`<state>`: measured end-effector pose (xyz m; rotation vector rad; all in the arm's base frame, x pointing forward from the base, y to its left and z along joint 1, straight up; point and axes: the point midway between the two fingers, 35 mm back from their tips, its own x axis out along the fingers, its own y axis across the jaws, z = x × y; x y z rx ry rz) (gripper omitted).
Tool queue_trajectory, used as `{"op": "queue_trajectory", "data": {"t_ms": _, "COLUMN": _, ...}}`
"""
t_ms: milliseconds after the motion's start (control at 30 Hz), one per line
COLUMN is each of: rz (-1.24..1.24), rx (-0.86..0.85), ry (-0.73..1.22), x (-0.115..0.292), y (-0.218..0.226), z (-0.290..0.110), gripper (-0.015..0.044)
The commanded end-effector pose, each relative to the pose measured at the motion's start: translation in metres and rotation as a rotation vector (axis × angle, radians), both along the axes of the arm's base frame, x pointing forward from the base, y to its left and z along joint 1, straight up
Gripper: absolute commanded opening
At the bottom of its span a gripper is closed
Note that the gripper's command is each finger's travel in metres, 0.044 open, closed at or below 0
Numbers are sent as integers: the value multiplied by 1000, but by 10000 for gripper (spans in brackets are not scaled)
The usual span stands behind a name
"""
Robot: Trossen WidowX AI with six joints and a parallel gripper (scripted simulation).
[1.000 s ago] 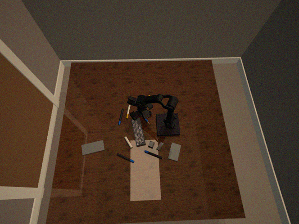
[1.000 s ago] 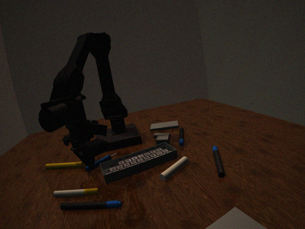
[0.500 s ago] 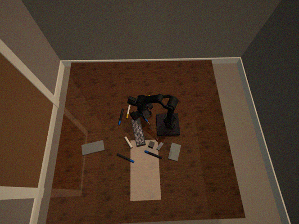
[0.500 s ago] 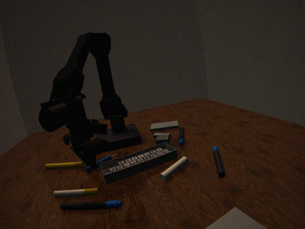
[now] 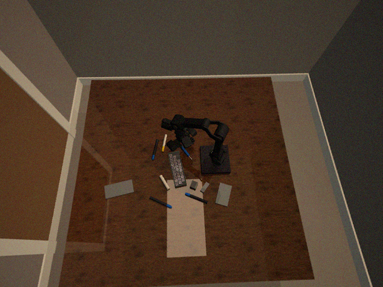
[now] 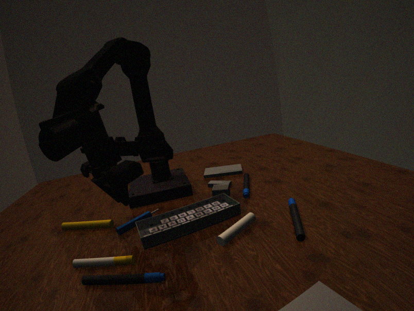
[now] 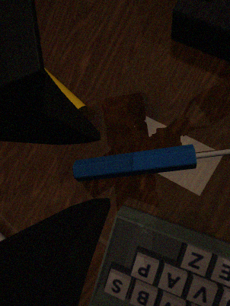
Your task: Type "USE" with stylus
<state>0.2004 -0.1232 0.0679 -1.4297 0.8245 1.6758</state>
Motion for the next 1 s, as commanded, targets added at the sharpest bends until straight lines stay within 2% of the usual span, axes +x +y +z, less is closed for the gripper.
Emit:
{"op": "queue_trajectory", "data": {"t_ms": 0, "rz": 1, "rx": 204, "ry": 111, "x": -6, "y": 11, "z": -2, "gripper": 150}}
{"op": "queue_trajectory", "data": {"t_ms": 100, "rz": -6, "rx": 301, "ry": 160, "x": -8, "y": 16, "z": 0, "gripper": 150}}
{"op": "queue_trajectory", "data": {"t_ms": 967, "rz": -6, "rx": 301, "ry": 161, "x": -8, "y": 17, "z": -19, "gripper": 150}}
